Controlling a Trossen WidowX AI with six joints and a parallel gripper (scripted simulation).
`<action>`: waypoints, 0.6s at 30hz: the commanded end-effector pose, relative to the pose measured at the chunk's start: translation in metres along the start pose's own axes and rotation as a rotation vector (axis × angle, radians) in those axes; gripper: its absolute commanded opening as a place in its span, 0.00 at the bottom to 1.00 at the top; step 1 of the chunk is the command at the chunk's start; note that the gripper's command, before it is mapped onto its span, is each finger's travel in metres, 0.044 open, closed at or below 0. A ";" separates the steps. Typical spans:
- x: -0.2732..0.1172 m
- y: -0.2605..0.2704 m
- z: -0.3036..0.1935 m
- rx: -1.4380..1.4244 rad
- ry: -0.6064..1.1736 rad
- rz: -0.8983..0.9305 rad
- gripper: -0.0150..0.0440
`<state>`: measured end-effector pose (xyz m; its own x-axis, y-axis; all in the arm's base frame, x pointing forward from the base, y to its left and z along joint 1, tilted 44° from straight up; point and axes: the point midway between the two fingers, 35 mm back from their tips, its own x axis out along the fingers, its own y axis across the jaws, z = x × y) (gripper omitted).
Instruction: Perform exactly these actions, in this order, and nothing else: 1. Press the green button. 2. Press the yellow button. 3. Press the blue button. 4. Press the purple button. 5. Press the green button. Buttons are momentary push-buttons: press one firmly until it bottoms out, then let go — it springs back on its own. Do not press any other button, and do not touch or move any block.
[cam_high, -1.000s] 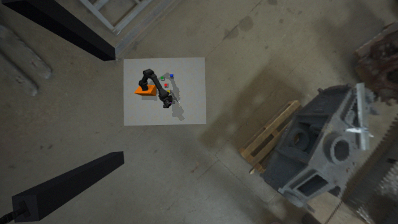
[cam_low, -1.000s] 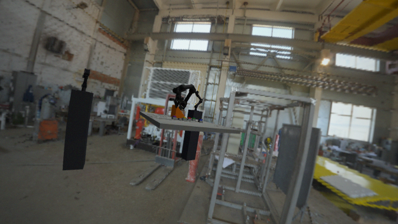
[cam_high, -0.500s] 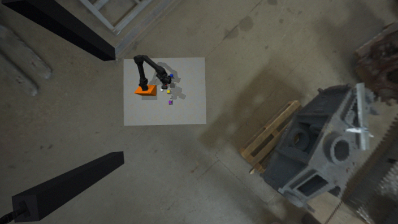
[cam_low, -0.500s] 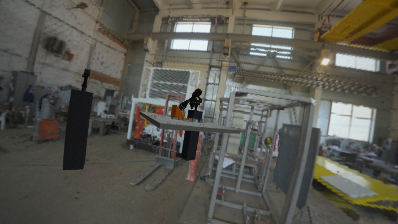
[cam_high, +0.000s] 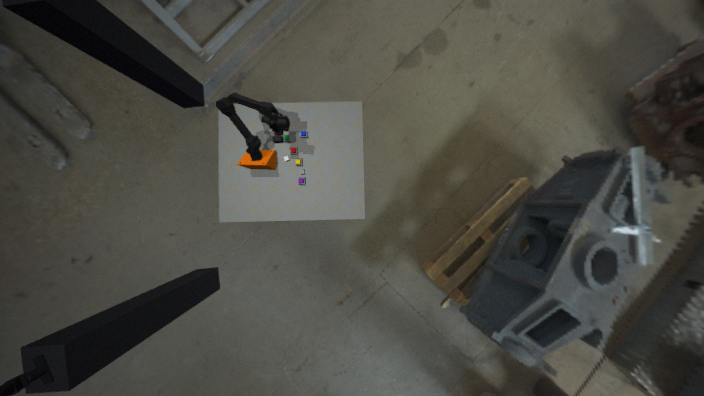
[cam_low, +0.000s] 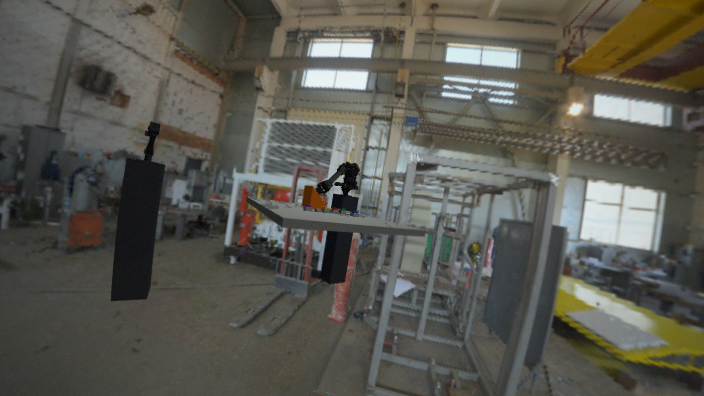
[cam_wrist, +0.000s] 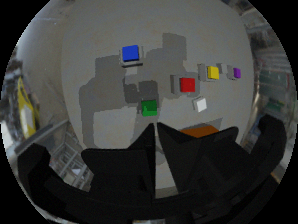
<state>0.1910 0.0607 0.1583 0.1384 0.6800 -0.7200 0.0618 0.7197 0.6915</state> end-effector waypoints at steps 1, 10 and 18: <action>0.019 -0.001 -0.002 0.008 0.007 0.001 0.29; 0.063 0.002 -0.004 0.008 0.005 0.009 0.29; 0.076 0.002 -0.004 0.008 0.006 0.008 0.29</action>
<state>0.1984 0.1113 0.1102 0.1376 0.6893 -0.7113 0.0596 0.7111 0.7006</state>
